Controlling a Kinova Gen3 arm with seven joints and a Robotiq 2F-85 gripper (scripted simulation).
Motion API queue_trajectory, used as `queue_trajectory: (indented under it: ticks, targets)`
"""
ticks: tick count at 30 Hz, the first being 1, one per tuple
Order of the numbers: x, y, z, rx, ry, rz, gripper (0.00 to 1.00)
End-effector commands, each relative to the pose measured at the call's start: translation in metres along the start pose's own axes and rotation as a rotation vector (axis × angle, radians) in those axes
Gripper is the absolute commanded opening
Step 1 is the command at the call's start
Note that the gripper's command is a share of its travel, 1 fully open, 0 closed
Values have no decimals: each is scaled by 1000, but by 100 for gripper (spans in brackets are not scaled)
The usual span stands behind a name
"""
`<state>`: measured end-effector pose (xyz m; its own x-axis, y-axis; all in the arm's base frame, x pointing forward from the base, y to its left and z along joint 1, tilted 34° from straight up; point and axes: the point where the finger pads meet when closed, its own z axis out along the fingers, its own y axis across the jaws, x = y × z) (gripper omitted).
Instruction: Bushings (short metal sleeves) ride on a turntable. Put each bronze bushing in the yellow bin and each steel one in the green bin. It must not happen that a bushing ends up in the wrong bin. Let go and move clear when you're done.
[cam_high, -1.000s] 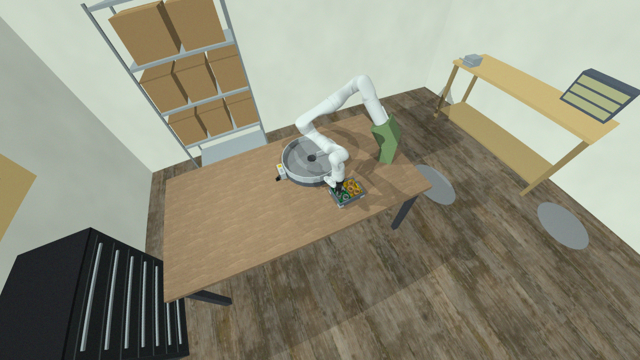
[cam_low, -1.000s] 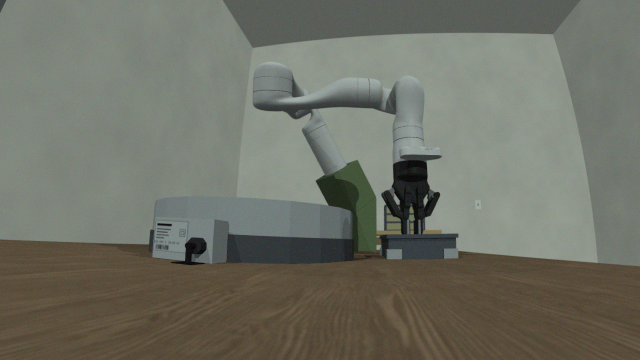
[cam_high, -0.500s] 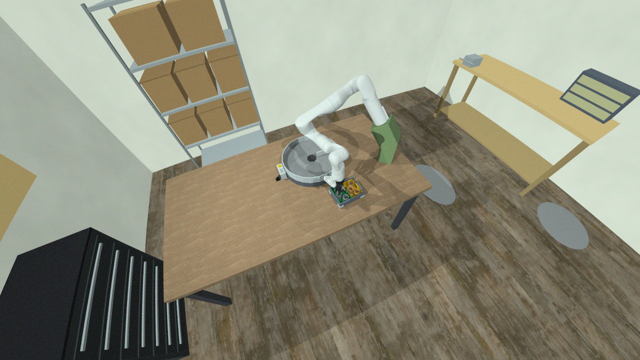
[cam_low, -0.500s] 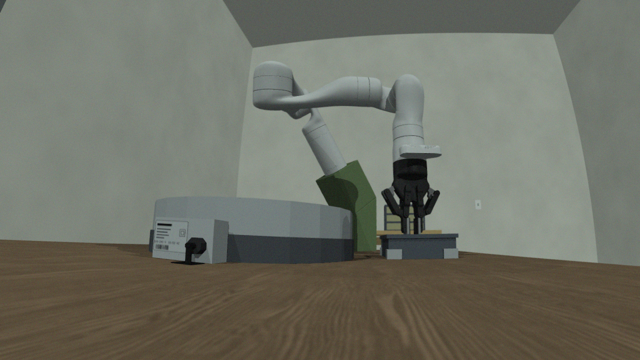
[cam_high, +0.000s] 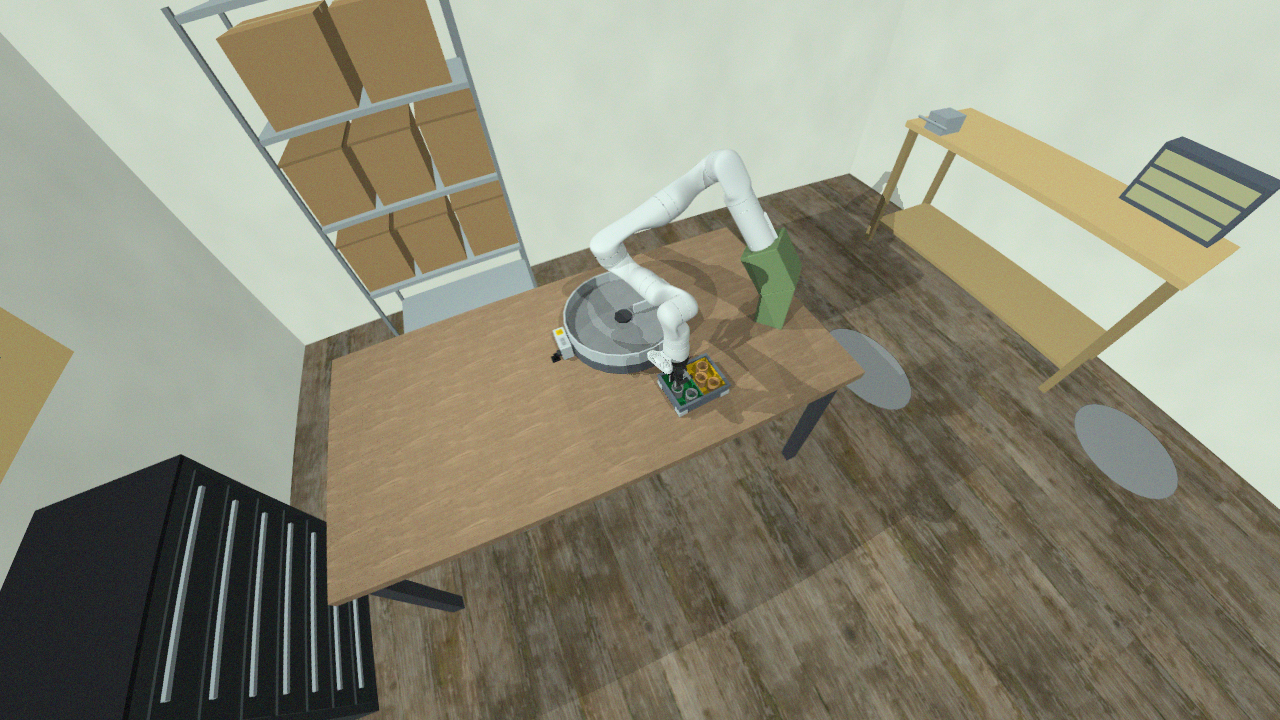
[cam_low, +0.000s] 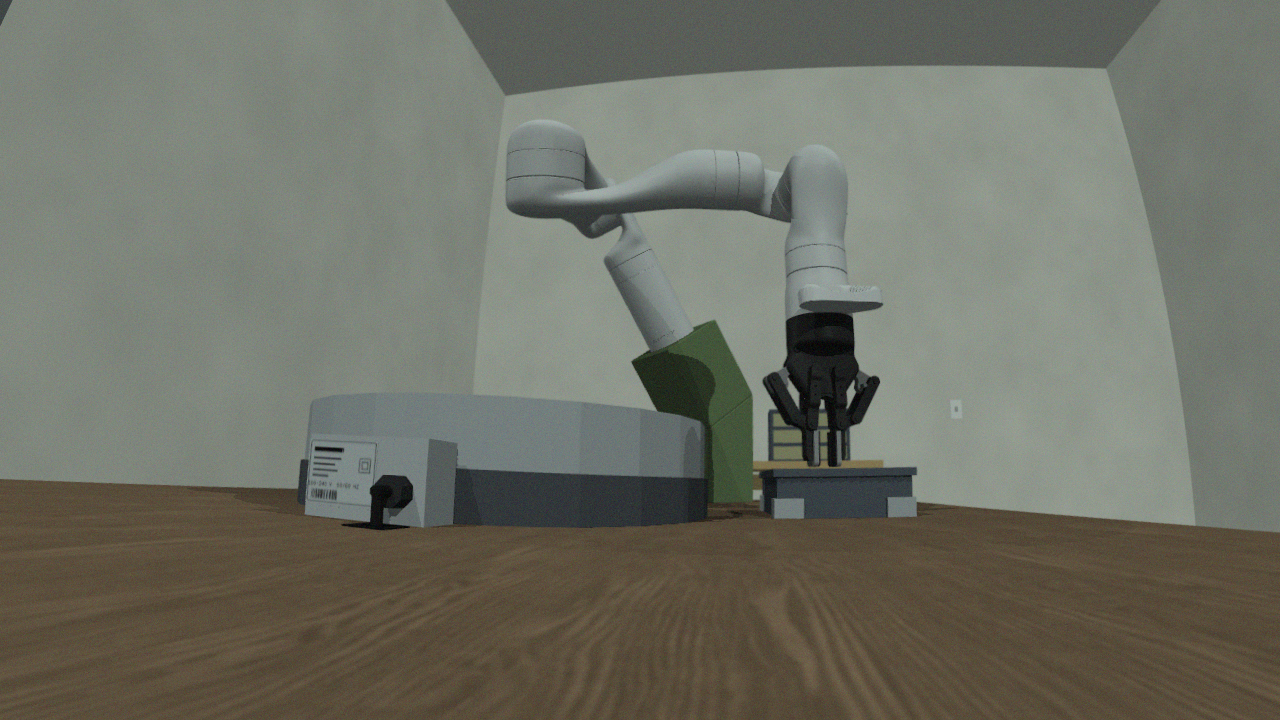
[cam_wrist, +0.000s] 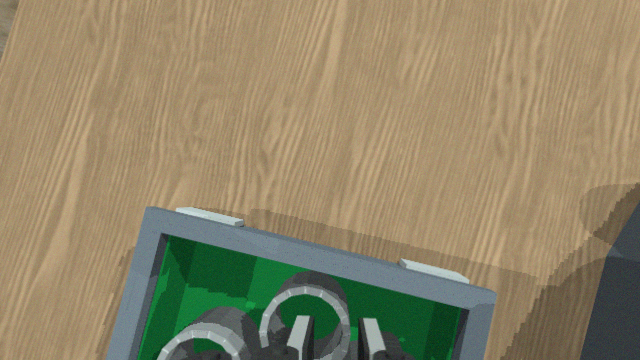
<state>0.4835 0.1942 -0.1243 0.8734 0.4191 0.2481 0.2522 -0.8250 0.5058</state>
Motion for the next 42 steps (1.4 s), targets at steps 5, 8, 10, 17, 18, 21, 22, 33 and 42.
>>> queue_trajectory:
  ticks: [5, 8, 10, 17, 18, 21, 22, 33, 42]
  targets:
    - [1, 0, -46, 1, 2, 0, 19]
    - [1, 0, -57, 1, 2, 0, 19]
    - [1, 0, -68, 1, 2, 0, 19]
    - [0, 0, -113, 1, 2, 0, 19]
    - [0, 0, -113, 1, 2, 0, 19]
    - [0, 0, -113, 1, 2, 0, 19]
    - [0, 0, -113, 1, 2, 0, 19]
    - [0, 0, -113, 1, 2, 0, 19]
    - [0, 0, -113, 1, 2, 0, 19]
